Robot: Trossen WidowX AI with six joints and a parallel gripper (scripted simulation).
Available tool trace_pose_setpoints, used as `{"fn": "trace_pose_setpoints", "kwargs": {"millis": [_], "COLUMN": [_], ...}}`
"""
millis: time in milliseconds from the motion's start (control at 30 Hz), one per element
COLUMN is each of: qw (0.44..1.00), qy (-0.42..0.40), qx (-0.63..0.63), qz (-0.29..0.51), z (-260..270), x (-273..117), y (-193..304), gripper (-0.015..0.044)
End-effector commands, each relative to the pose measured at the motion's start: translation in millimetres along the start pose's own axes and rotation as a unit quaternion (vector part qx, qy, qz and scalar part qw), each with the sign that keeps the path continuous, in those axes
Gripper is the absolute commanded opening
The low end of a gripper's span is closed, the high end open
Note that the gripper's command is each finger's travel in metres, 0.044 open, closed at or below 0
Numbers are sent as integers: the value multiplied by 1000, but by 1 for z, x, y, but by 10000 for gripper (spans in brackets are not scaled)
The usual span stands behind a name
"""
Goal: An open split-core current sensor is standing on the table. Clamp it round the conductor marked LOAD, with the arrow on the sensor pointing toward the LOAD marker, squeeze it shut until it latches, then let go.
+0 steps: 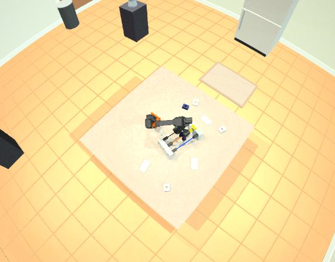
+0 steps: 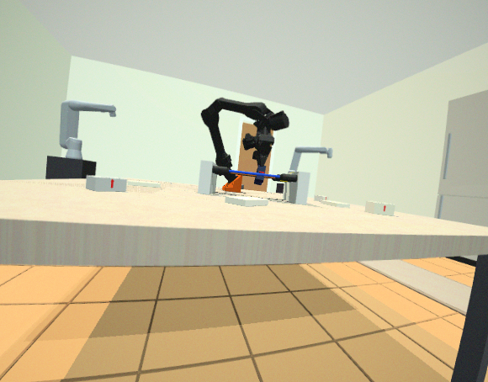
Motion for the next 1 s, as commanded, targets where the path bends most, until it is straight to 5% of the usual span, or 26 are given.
{"fn": "trace_pose_setpoints", "kwargs": {"millis": [0, 467, 967], "qw": [1000, 1000, 994], "qy": [0, 7, 109], "qx": [1, 1, 0], "qz": [0, 1, 11], "z": [0, 1, 22], "x": [0, 0, 7], "y": [0, 0, -4], "gripper": [0, 0, 0]}}
Point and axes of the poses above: the point midway between the two fingers, 35 mm back from their tips, its own x axis out along the fingers, its own z axis across the jaws, y = z × x, the point moved 4 cm from there along -x, back along the fingers, and after that the axes turned 7 degrees about -x, right-handed, at the moved point
